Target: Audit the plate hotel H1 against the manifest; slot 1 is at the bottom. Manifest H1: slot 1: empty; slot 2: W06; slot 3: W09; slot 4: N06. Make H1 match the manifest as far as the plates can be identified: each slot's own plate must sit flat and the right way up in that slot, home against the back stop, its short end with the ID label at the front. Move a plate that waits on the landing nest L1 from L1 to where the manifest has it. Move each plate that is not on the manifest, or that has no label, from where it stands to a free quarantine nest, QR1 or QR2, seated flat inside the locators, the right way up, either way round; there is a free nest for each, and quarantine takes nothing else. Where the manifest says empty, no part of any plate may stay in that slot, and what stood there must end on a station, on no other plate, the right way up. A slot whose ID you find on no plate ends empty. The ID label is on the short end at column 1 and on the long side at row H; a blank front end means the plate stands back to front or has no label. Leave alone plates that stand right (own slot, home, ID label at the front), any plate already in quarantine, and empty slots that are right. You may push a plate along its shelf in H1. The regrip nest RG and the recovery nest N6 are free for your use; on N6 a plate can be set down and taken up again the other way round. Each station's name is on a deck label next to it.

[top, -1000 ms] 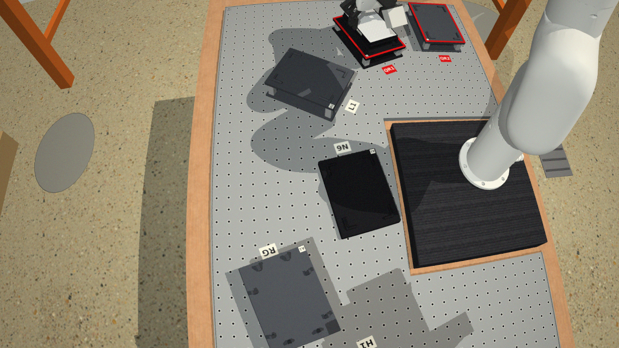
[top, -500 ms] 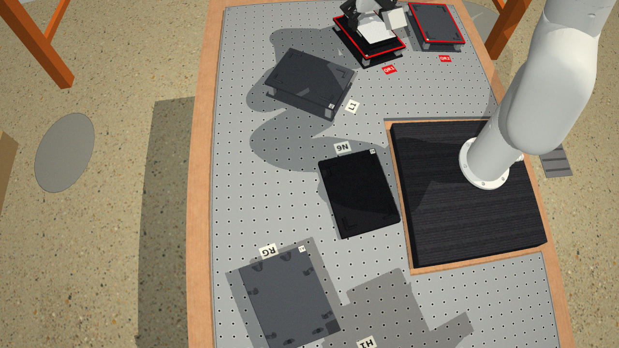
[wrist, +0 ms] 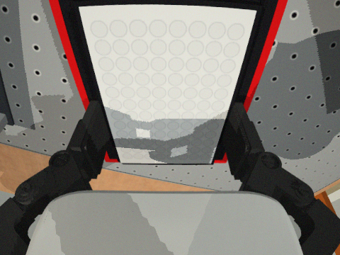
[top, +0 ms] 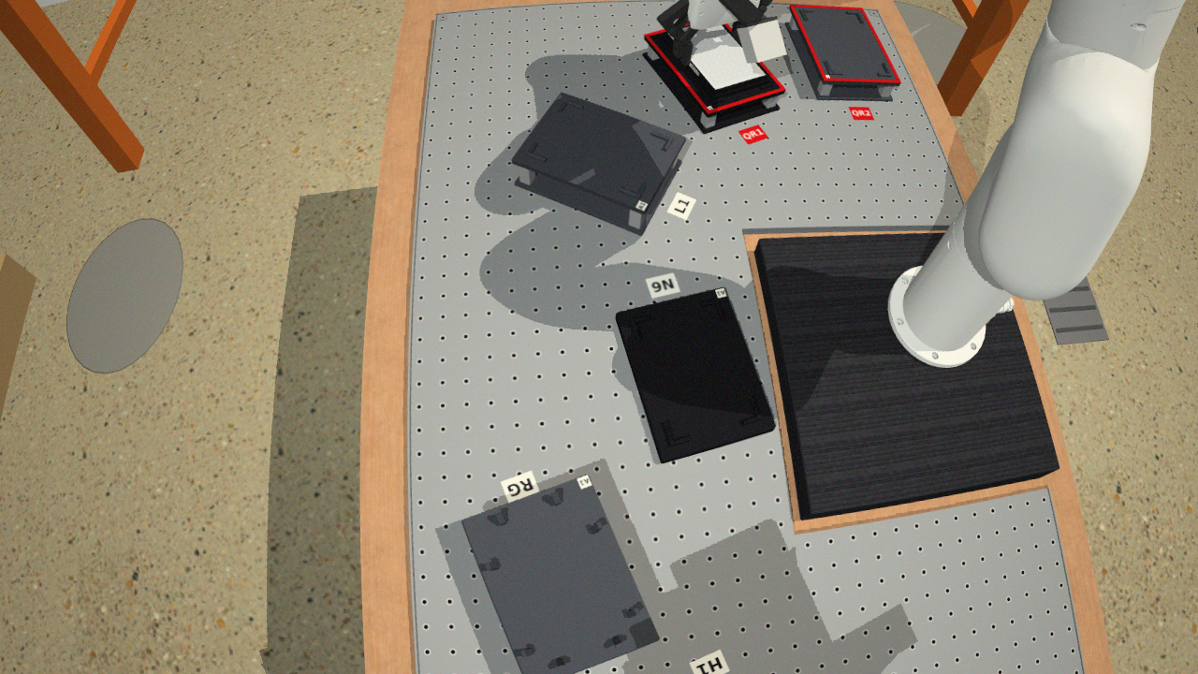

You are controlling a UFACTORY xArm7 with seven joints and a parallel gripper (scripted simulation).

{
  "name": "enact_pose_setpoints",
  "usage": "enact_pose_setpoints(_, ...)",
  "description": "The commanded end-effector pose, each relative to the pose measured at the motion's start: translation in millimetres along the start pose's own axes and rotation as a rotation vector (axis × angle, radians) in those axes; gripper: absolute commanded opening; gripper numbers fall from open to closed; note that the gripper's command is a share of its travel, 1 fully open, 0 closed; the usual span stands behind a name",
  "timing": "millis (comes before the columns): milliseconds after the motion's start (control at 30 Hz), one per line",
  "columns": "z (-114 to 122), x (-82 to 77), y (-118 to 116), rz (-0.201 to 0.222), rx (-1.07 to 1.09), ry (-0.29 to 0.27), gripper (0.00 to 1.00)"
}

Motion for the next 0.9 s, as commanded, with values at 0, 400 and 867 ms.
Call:
enact_pose_setpoints(0, 1.4, -1.0, 0.6, 0.002, 0.0, -0.004, 0.0)
enact_pose_setpoints(400, 1.5, -1.0, 0.6, 0.002, 0.0, -0.004, 0.0)
enact_pose_setpoints(867, 1.4, -0.3, 0.5, 0.002, 0.0, -0.004, 1.0)
Point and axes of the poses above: the point where the finger pads meet when closed, its own x axis out along the fingers, its own y axis across the jaws, z = x × y, the point moved 3 cm from there along -x, back along the fingers, and after that the axes turned 14 degrees about x, right-handed, at the moved point
